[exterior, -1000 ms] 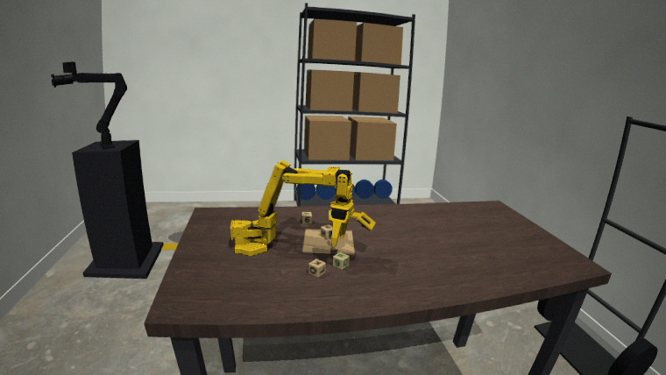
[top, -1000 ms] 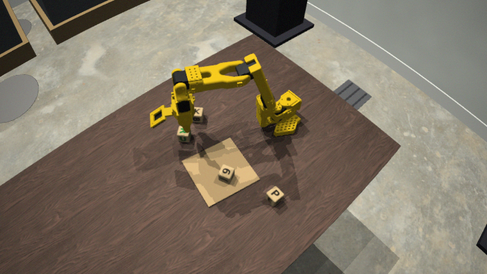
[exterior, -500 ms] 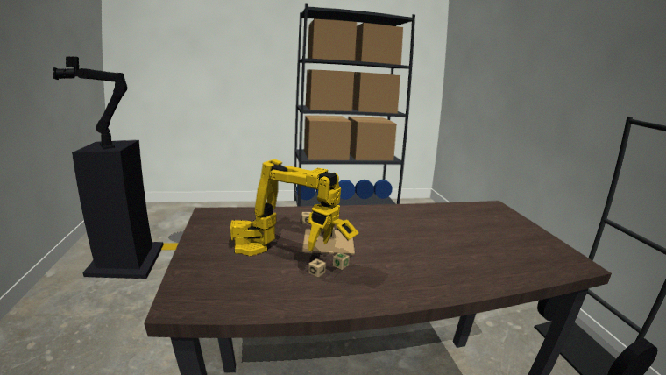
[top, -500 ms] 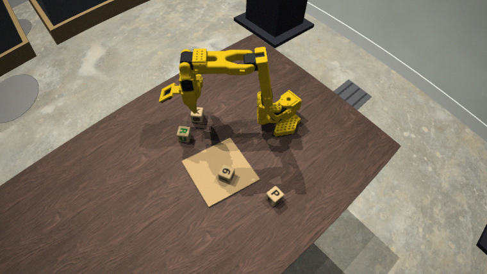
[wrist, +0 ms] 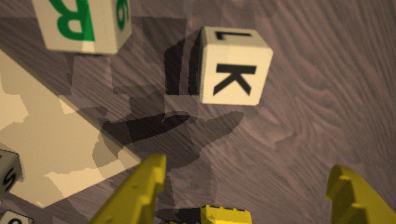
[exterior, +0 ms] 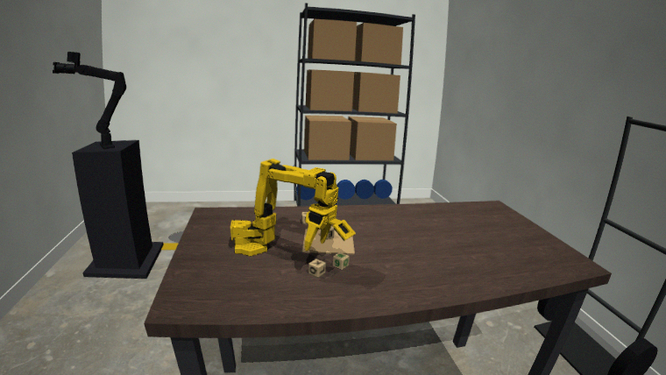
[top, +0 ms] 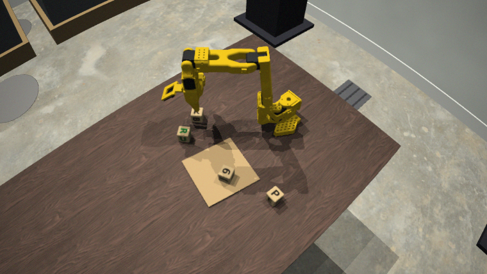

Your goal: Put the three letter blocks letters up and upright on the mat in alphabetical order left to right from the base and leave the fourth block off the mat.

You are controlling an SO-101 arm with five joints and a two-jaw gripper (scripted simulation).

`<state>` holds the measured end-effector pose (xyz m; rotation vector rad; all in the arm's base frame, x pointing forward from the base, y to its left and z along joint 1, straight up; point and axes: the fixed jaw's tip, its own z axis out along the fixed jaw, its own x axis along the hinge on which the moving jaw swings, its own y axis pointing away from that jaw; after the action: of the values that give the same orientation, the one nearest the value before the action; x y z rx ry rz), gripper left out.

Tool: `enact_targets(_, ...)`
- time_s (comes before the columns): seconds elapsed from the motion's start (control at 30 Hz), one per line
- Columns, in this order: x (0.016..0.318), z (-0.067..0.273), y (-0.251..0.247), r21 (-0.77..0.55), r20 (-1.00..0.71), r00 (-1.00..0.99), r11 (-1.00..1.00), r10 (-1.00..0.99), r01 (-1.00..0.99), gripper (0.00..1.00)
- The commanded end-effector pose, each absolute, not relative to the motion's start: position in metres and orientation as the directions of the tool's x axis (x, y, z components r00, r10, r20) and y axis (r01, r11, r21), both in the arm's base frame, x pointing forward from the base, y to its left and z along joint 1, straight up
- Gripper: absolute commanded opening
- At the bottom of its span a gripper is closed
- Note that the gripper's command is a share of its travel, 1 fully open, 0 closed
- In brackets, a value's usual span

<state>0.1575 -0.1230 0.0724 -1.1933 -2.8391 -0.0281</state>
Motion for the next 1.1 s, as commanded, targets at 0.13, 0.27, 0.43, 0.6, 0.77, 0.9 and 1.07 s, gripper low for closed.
enact_targets(0.13, 0.164, 0.092, -0.13, 0.006, -0.062, -0.693, 0.695, 0.718, 0.719, 0.35)
enact_targets(0.27, 0.164, 0.099, -0.131, 0.009, -0.101, -0.691, 0.695, 0.716, 0.719, 0.35)
enact_targets(0.43, 0.165, 0.12, -0.132, 0.02, -0.214, -0.677, 0.696, 0.704, 0.717, 0.35)
enact_targets(0.6, 0.165, 0.136, -0.131, 0.028, -0.302, -0.659, 0.698, 0.689, 0.716, 0.35)
enact_targets(0.77, 0.161, 0.162, -0.128, 0.041, -0.436, -0.619, 0.701, 0.654, 0.712, 0.35)
enact_targets(0.9, 0.158, 0.175, -0.126, 0.047, -0.502, -0.592, 0.703, 0.63, 0.709, 0.35)
enact_targets(1.07, 0.157, 0.18, -0.125, 0.049, -0.527, -0.58, 0.704, 0.621, 0.708, 0.35)
